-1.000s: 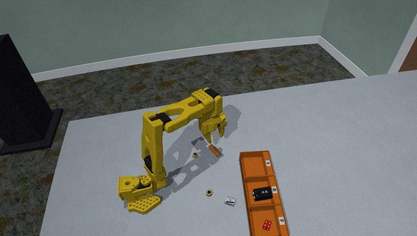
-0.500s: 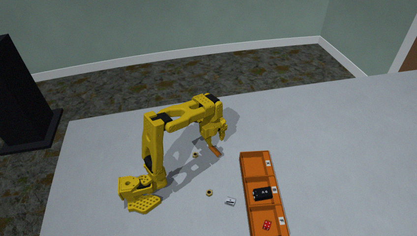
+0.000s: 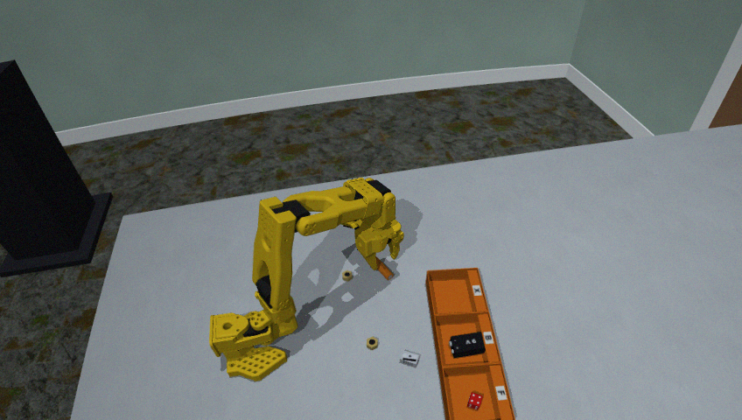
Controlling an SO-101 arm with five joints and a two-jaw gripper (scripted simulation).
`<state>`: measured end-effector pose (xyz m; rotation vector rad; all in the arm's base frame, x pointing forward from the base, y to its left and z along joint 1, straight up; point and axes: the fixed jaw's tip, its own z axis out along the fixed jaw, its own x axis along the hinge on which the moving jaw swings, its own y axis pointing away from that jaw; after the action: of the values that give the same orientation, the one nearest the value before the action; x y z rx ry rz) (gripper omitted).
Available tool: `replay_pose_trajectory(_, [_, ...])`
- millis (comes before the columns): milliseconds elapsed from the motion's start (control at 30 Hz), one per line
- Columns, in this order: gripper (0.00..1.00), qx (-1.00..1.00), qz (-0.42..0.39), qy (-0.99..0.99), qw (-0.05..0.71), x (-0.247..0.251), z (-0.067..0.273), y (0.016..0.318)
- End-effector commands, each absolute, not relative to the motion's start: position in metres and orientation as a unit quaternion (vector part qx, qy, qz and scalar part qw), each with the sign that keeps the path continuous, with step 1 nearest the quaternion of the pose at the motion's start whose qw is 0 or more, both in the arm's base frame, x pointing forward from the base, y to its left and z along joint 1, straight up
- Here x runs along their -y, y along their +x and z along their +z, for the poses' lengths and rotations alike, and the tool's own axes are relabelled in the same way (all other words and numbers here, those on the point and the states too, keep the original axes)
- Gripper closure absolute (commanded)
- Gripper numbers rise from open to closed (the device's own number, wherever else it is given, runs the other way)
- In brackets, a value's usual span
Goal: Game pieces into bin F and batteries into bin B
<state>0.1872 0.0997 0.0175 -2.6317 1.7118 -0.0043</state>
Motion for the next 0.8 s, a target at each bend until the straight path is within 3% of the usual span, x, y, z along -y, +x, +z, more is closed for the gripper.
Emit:
replay_pose_trajectory(0, [0.79, -0.539, -0.01, -0.842, 0.018, -0.104, 0.019, 0.1904])
replay_pose_trajectory(767, [0.79, -0.539, -0.006, -0.842, 0.011, -0.1036, 0.0104, 0.1898])
